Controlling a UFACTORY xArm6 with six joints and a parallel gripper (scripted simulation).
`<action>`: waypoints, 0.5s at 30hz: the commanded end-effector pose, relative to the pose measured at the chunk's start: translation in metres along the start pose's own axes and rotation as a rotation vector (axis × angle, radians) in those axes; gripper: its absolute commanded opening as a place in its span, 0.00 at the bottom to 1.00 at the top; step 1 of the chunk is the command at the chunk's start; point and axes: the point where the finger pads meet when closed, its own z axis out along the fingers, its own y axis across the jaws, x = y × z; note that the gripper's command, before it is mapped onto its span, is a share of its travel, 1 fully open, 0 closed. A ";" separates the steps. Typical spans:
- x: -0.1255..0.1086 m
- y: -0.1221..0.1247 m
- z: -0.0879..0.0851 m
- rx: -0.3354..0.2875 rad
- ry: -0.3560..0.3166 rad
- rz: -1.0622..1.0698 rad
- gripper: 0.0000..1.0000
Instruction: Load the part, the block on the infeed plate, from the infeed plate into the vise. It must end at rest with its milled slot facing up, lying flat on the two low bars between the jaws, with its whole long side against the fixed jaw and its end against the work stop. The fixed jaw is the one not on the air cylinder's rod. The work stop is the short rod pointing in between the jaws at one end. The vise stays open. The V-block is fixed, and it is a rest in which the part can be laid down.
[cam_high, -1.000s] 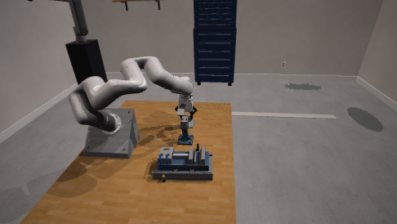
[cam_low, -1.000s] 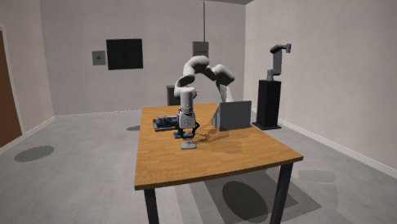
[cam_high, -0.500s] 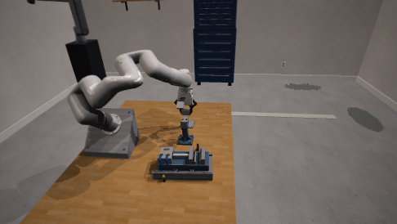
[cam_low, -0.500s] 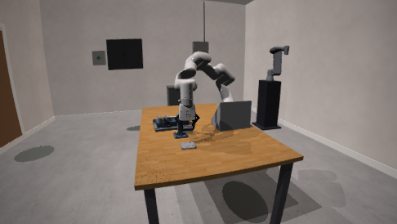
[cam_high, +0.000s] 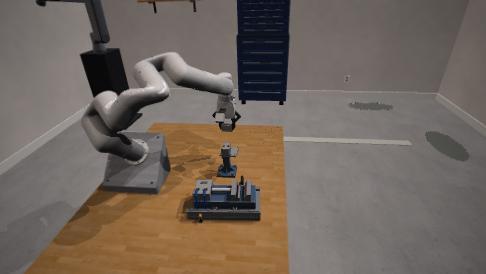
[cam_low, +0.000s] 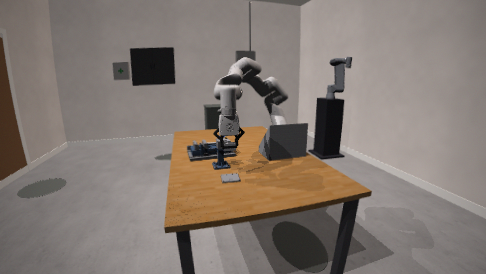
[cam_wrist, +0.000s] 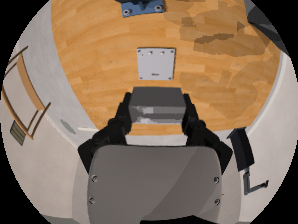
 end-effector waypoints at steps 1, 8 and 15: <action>0.000 -0.001 -0.022 0.002 -0.002 0.001 0.00; 0.000 -0.001 -0.037 0.002 -0.002 0.001 0.00; 0.000 -0.001 -0.054 0.002 -0.002 0.001 0.00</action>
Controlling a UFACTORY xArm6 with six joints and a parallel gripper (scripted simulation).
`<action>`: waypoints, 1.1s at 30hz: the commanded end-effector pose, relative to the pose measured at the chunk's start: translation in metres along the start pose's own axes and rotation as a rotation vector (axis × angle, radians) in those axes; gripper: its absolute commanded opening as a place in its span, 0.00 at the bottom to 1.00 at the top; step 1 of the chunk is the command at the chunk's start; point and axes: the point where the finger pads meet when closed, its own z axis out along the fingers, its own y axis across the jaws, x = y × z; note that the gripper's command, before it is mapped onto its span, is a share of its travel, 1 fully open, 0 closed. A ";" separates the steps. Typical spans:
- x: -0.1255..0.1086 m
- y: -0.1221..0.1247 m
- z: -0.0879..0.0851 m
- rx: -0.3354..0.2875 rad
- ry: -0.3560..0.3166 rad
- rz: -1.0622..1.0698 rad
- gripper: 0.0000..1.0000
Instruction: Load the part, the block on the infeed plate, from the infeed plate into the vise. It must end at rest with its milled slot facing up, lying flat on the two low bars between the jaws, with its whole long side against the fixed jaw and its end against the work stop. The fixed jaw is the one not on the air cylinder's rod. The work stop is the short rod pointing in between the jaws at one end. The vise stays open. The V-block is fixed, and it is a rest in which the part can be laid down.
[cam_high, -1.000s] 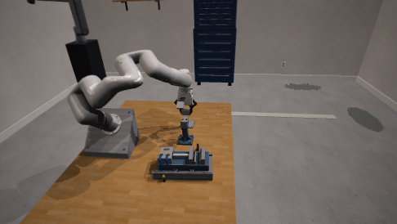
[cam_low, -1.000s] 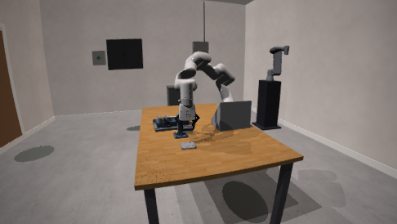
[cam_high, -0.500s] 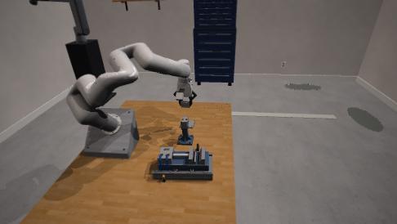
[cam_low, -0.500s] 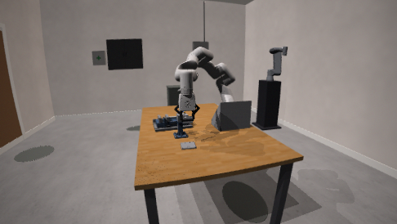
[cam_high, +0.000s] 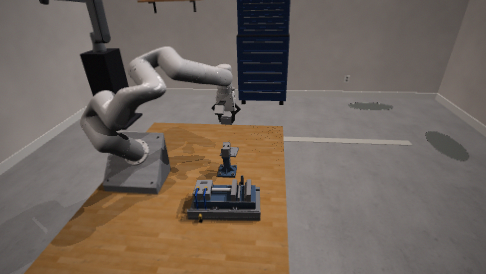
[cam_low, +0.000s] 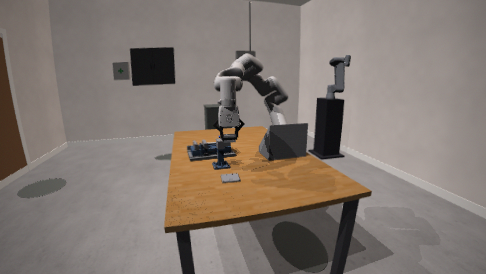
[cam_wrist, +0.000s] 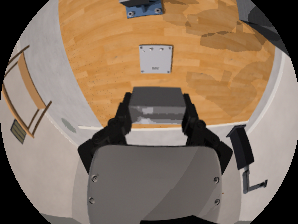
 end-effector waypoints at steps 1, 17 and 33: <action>0.000 -0.001 -0.013 0.003 -0.003 0.001 0.00; 0.000 -0.001 -0.024 0.003 -0.003 0.001 0.00; 0.000 -0.001 -0.025 0.003 -0.003 0.001 0.00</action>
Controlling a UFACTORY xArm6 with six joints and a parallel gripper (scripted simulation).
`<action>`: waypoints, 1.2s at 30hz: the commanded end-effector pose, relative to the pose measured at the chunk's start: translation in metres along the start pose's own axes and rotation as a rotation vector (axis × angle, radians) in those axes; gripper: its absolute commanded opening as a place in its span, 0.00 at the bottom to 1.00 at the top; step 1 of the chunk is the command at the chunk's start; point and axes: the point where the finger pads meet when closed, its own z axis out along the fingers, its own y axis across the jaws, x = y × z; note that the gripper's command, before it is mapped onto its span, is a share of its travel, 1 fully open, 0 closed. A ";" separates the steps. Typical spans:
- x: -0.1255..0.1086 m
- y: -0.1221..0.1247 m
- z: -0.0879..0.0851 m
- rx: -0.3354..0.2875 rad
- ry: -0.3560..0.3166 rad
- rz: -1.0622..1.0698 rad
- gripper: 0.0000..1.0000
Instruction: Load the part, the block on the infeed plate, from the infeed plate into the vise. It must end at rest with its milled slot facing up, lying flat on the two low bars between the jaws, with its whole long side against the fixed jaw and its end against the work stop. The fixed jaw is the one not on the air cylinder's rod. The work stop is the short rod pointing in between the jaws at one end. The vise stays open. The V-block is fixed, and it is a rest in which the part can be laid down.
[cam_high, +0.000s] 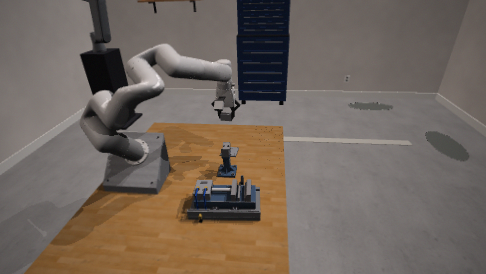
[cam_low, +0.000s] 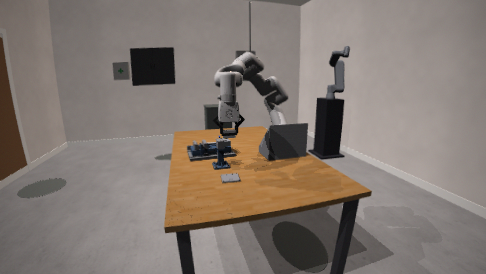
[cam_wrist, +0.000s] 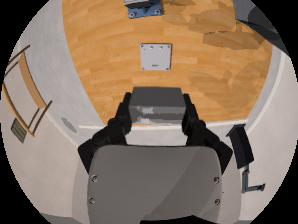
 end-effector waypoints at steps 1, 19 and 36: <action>-0.001 -0.001 -0.002 0.003 -0.004 0.001 0.00; 0.008 -0.004 -0.003 0.003 -0.004 -0.003 0.00; 0.040 -0.015 -0.006 0.003 -0.005 -0.021 0.00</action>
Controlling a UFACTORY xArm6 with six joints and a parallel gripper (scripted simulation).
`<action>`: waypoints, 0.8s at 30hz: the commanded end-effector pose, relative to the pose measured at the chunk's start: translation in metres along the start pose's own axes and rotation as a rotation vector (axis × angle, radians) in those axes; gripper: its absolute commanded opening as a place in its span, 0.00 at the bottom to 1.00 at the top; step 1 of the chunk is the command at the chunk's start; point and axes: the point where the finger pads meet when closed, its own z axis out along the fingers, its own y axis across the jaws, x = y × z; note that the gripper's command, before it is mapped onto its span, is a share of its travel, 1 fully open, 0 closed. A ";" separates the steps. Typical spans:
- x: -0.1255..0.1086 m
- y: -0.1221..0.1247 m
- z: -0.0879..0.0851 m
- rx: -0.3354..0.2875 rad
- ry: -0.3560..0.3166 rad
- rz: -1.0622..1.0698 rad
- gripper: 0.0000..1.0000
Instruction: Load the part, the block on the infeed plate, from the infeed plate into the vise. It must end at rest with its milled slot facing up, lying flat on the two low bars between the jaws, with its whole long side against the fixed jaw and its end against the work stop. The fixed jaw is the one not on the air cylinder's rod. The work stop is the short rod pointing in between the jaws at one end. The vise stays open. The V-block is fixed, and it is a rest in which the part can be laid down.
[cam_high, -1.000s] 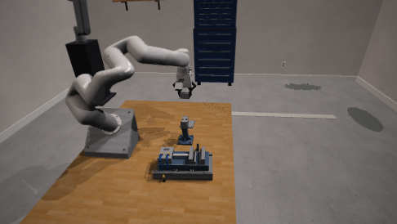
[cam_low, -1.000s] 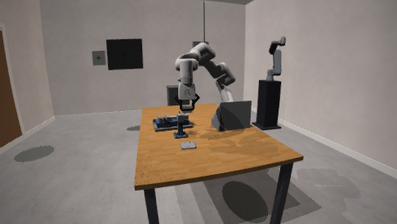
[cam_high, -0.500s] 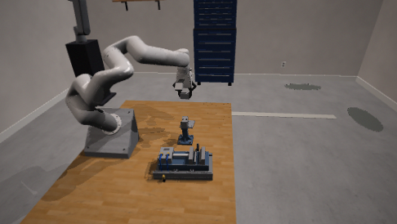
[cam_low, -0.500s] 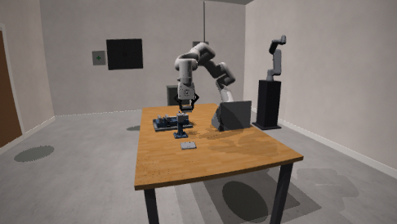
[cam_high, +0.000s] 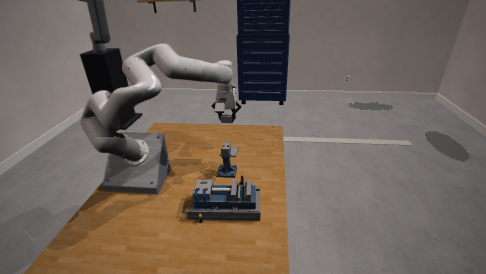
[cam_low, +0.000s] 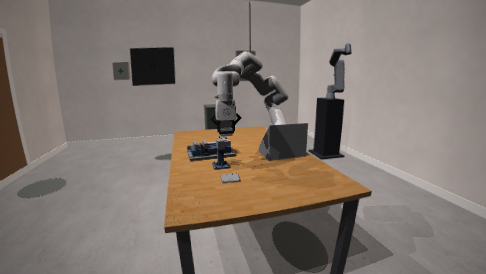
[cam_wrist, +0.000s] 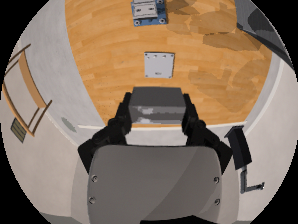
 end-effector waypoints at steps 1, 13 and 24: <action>0.013 -0.005 -0.003 0.004 -0.005 -0.006 0.00; 0.047 -0.013 -0.004 0.004 -0.005 -0.025 0.00; 0.079 -0.017 -0.003 0.004 -0.004 -0.042 0.00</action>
